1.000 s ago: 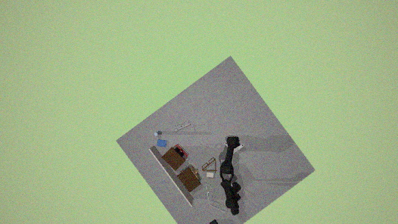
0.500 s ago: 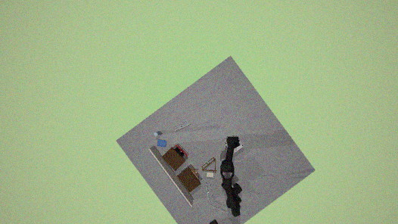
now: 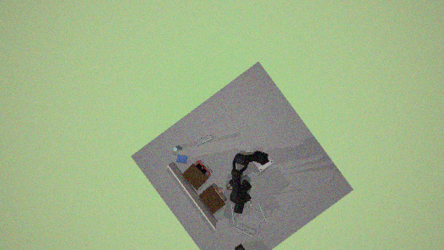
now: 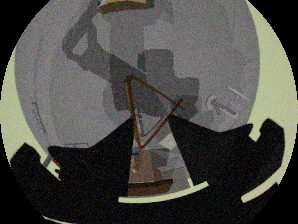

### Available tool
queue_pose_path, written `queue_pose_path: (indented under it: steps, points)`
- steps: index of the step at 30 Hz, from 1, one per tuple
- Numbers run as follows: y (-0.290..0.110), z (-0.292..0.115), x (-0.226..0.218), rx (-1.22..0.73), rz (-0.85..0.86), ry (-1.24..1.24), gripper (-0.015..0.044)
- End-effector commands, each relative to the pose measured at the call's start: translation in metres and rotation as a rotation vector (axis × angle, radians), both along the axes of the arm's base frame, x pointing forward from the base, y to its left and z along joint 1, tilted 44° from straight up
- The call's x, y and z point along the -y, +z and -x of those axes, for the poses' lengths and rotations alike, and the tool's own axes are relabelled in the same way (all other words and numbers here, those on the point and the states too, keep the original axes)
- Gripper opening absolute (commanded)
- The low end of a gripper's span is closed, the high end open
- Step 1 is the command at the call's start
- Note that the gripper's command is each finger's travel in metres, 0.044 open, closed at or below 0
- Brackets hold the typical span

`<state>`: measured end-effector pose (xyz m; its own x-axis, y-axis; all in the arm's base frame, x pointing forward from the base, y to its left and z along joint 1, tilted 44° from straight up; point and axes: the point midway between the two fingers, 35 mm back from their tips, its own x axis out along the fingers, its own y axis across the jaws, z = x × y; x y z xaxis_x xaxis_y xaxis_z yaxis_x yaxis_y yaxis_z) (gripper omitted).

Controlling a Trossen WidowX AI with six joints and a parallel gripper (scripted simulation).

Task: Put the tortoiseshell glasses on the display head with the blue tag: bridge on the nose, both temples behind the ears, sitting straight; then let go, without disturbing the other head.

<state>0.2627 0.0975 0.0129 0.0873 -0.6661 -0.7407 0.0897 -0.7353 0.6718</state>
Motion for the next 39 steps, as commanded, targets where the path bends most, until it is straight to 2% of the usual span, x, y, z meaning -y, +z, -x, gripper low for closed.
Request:
queue_pose_path:
  steps: [1,3,6,39]
  points:
    - [0.011,0.011,0.021,-0.021,0.019,0.015,0.0200]
    - [0.011,0.011,0.021,-0.021,0.019,0.015,0.0200]
    - [0.011,0.011,0.021,-0.021,0.019,0.015,0.0121]
    - [-0.017,0.005,0.050,-0.021,0.019,0.016,0.0120]
